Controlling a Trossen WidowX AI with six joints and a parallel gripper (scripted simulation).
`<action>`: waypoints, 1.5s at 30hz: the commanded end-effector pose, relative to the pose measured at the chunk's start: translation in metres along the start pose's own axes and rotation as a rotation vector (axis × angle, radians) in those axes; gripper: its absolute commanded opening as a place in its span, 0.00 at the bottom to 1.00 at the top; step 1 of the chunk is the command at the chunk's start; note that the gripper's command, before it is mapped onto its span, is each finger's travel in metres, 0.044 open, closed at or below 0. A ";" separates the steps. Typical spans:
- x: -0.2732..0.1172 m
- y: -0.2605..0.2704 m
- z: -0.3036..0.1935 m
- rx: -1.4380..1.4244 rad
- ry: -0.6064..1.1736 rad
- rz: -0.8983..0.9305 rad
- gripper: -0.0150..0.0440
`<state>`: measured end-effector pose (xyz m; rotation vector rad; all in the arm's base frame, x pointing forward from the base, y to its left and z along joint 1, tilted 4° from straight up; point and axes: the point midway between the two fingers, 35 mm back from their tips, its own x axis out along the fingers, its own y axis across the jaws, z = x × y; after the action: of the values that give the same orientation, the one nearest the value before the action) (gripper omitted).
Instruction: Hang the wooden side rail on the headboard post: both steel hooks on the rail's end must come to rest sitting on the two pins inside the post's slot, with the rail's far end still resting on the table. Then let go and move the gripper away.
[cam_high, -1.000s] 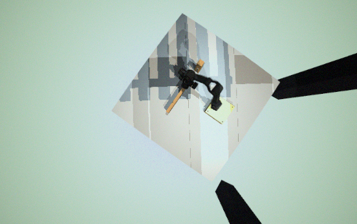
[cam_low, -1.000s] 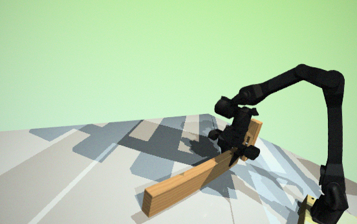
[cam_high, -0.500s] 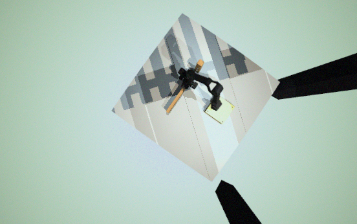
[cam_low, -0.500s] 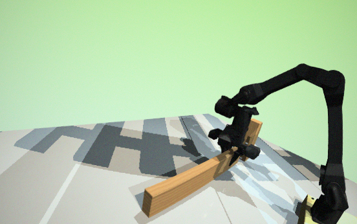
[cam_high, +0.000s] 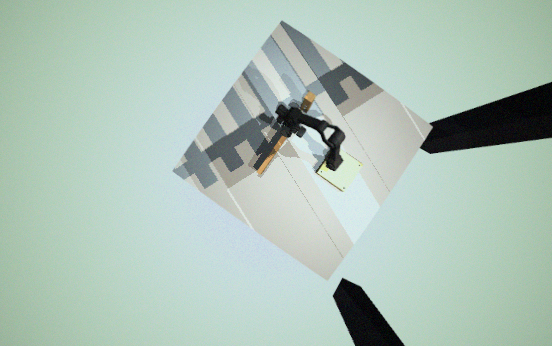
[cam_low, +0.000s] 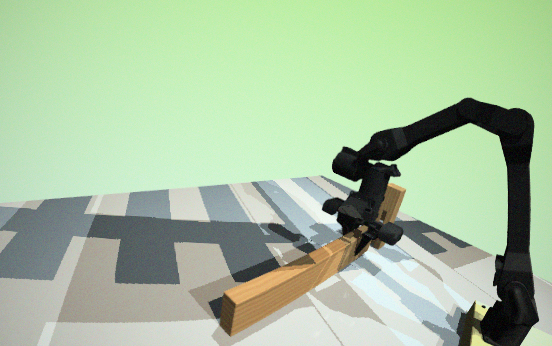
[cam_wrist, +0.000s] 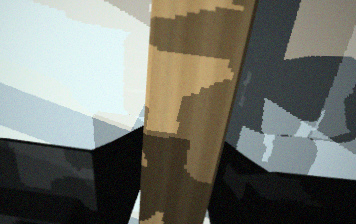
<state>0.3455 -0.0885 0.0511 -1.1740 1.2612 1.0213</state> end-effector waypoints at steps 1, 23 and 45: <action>-0.004 -0.002 0.000 -0.005 -0.003 -0.009 0.25; -0.008 -0.002 0.000 -0.005 -0.003 -0.009 0.25; -0.012 -0.002 0.000 -0.005 -0.003 -0.009 0.25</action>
<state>0.3448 -0.0881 0.0584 -1.1743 1.2612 1.0227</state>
